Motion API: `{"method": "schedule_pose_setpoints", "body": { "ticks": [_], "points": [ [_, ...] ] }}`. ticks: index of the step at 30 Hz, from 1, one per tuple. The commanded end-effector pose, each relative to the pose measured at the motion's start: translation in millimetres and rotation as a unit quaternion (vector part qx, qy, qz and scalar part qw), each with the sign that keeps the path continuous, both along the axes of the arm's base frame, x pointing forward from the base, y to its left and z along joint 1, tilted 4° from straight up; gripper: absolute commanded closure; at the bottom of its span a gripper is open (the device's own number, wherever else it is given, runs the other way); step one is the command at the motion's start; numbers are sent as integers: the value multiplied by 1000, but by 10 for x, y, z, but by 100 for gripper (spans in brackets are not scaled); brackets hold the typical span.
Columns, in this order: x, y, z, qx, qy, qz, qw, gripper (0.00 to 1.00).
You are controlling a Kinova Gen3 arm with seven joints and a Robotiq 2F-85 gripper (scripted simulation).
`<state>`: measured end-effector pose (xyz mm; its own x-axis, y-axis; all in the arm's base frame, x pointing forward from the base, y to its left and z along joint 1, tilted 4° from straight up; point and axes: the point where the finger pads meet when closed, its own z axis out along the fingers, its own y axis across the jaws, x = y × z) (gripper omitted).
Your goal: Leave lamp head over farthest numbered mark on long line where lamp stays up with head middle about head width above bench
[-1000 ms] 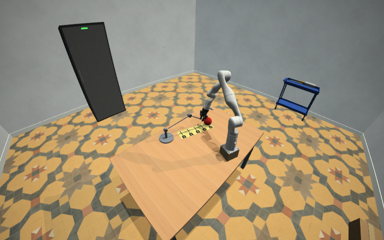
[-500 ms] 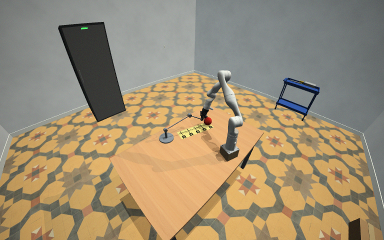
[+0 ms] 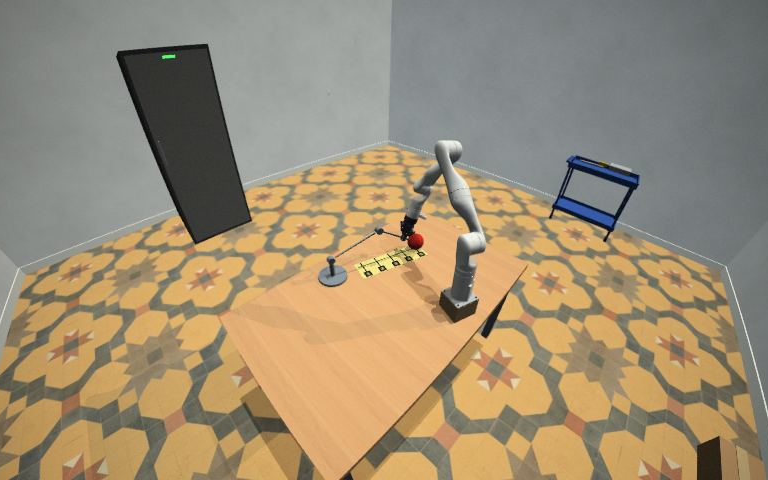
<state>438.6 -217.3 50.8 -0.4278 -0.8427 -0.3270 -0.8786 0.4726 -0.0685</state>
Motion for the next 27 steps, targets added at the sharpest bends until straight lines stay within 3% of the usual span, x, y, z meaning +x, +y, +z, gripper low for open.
{"method": "schedule_pose_setpoints", "body": {
  "ticks": [1, 8, 27],
  "points": [
    [81, 155, 132, 4, -3, 6, 1000, 100],
    [155, 290, 280, 5, -3, 8, 1000, 100],
    [213, 396, 390, 2, -1, 7, 1000, 100]
  ]
}}
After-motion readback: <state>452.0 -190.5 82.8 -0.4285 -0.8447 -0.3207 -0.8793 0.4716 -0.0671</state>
